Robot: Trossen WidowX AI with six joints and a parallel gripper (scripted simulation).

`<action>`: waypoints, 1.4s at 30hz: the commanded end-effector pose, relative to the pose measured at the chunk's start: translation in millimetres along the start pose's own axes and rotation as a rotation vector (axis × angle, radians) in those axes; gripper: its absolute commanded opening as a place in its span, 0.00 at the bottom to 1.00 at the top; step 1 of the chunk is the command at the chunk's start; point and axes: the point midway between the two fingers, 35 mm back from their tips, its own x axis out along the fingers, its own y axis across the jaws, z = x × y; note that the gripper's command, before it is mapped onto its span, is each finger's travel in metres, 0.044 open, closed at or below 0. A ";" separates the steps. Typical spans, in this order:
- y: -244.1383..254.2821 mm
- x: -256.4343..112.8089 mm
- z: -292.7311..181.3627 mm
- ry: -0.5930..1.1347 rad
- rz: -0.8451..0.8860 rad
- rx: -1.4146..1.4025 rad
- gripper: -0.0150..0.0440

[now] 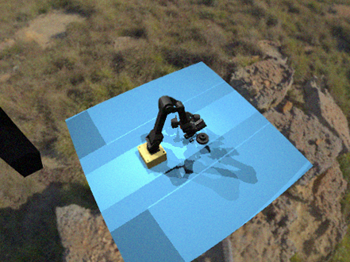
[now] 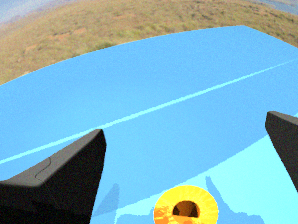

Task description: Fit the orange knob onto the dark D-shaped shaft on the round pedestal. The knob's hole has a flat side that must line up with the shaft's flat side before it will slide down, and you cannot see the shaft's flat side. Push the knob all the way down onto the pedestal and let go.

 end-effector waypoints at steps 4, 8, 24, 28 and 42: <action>2.1 -4.5 18.9 0.007 -0.001 -0.004 1.00; -7.6 10.0 11.4 0.186 0.005 0.050 1.00; 3.1 -1.8 48.6 1.315 0.001 -0.010 1.00; 3.1 -1.8 48.6 1.315 0.001 -0.010 1.00; 3.1 -1.7 48.3 1.308 -0.150 0.186 1.00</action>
